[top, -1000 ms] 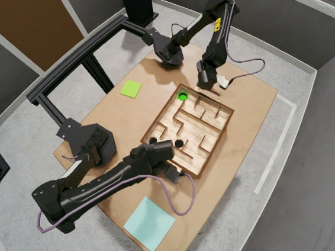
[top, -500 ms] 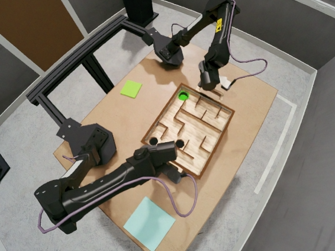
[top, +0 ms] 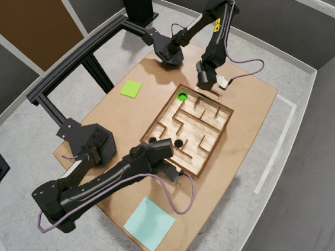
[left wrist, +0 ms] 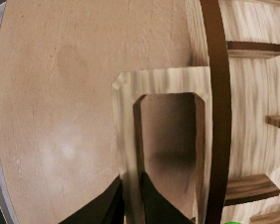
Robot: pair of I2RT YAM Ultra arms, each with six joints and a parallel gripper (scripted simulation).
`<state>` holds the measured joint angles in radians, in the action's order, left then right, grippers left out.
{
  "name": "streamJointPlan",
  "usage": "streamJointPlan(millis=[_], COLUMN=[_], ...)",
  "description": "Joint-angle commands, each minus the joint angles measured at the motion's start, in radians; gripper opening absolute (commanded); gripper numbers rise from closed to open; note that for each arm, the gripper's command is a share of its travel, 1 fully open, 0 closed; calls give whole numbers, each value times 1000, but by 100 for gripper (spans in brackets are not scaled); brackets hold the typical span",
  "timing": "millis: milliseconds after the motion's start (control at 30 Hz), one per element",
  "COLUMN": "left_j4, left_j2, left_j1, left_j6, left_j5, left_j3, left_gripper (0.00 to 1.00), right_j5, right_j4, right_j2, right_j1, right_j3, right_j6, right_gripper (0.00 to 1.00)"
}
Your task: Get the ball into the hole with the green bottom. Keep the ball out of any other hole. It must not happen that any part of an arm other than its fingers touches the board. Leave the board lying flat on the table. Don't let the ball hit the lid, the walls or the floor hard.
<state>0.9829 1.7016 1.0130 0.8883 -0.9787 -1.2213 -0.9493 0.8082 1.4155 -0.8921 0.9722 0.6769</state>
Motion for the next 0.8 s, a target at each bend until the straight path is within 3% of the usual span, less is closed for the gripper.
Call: streamJointPlan(millis=[0, 133, 433, 467, 500, 600, 667, 767], left_j4=[-205, -258, -91, -162, -138, -131, -82, -152], left_j2=[-39, -63, 2, -13, -2, 5, 10, -2], left_j1=[63, 37, 49, 51, 59, 60, 83, 89], left_j6=[-65, -128, -32, -69, -40, -48, 26, -16], left_j5=[43, 109, 97, 95, 67, 82, 5, 3], left_j3=[-11, 7, -98, -78, -79, -89, -98, -69], left_gripper=[0, 0, 0, 0, 0, 0, 0, 0], right_j5=[56, 44, 129, 95, 101, 110, 109, 75], right_j4=[-123, 35, -71, -58, -106, -87, -174, -182], right_j2=[13, 62, 61, 63, 66, 64, 2, -12], right_j1=[-98, -107, -60, -66, -63, -57, -55, -68], right_j3=[79, 150, 172, 172, 99, 99, 71, 36], right_j6=[-24, 61, -41, -16, -35, -31, -72, -60], right_gripper=[0, 0, 0, 0, 0, 0, 0, 0])
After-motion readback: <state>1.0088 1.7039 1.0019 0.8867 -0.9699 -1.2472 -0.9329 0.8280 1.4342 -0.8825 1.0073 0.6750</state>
